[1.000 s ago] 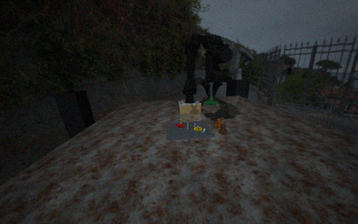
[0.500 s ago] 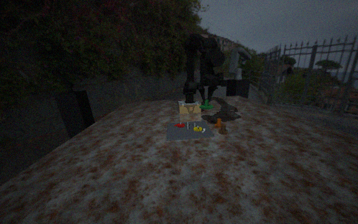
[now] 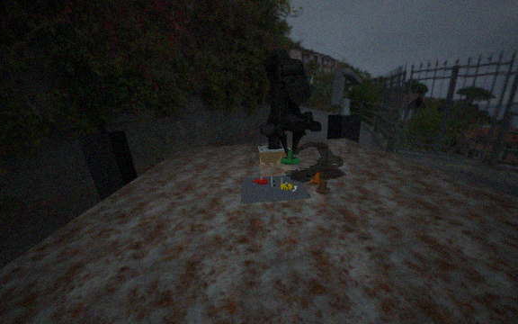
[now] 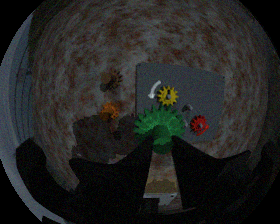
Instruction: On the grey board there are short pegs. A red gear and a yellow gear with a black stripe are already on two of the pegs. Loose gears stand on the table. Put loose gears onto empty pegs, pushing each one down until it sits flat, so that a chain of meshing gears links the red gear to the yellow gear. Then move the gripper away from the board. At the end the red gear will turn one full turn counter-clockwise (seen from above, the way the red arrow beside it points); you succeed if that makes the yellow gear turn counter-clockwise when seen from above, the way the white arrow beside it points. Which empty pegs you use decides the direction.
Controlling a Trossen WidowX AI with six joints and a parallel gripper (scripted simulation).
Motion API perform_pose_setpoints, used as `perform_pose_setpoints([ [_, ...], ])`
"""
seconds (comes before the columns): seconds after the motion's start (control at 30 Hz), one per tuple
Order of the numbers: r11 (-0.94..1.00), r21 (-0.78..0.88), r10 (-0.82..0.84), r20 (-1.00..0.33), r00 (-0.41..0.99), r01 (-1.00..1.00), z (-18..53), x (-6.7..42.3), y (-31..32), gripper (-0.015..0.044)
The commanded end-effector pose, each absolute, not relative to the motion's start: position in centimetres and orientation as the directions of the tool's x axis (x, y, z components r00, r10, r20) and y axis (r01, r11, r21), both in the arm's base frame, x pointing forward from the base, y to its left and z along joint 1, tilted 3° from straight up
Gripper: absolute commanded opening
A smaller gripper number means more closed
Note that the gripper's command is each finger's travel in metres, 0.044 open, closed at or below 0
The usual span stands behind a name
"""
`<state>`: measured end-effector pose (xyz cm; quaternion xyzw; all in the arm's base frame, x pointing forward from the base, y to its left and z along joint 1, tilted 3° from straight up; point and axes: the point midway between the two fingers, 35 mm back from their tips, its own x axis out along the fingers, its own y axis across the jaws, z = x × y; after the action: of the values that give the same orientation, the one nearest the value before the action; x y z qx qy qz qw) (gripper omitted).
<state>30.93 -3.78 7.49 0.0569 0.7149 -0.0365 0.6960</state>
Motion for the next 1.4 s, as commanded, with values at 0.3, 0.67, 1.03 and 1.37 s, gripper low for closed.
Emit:
perform_pose_setpoints([
  [0.3,0.994,0.019,0.023,-0.999,-0.030,0.109,5.8,31.1,-7.1,0.0000],
  [0.67,0.996,0.014,0.017,-0.999,-0.028,0.083,4.7,31.2,-9.8,0.0000],
  [1.03,0.997,0.013,0.016,-0.999,-0.028,0.077,4.7,31.3,-10.4,0.0000],
  [1.37,0.997,0.013,0.016,-0.999,-0.028,0.077,4.7,31.3,-10.4,0.0000],
])
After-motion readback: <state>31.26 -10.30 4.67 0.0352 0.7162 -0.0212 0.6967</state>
